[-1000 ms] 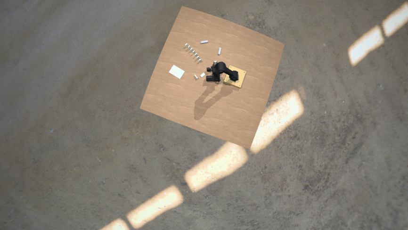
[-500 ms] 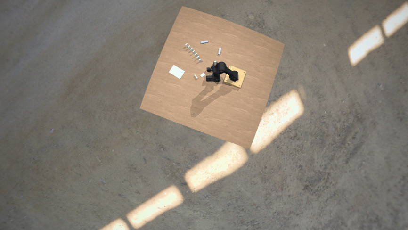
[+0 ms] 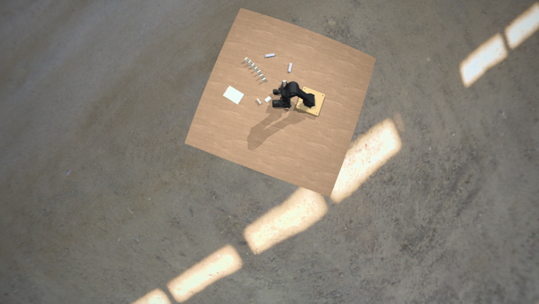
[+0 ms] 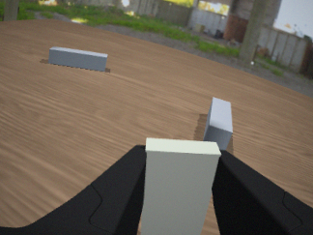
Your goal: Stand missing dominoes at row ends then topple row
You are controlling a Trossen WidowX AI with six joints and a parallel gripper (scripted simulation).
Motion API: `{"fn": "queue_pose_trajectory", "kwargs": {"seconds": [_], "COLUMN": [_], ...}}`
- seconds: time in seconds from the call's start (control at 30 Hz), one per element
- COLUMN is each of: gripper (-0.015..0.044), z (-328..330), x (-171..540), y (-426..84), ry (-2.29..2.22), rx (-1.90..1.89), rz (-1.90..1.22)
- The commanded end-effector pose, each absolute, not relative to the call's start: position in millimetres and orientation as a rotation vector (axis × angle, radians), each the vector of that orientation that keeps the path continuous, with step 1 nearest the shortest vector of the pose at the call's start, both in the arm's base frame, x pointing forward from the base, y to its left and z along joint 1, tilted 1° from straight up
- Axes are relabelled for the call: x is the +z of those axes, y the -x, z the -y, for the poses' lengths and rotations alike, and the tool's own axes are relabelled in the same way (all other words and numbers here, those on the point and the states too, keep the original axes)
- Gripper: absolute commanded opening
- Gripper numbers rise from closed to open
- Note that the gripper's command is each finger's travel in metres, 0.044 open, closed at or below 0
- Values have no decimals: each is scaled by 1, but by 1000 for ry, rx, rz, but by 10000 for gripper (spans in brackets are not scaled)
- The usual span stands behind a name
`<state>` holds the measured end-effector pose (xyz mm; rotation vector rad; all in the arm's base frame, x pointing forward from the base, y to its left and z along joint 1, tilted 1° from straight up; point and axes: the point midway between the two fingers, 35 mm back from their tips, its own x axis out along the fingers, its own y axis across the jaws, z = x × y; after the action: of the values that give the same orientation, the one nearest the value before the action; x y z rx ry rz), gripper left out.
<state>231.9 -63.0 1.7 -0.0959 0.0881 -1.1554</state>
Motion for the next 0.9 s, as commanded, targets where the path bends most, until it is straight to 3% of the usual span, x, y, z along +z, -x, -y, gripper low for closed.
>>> {"fn": "queue_pose_trajectory", "kwargs": {"seconds": [0.0, 0.87], "gripper": [107, 107], "z": [68, 62], "x": [-3, 0], "y": [-230, -234], "ry": [131, 90], "rx": [-1149, -1115], "rz": [-139, -130]}}
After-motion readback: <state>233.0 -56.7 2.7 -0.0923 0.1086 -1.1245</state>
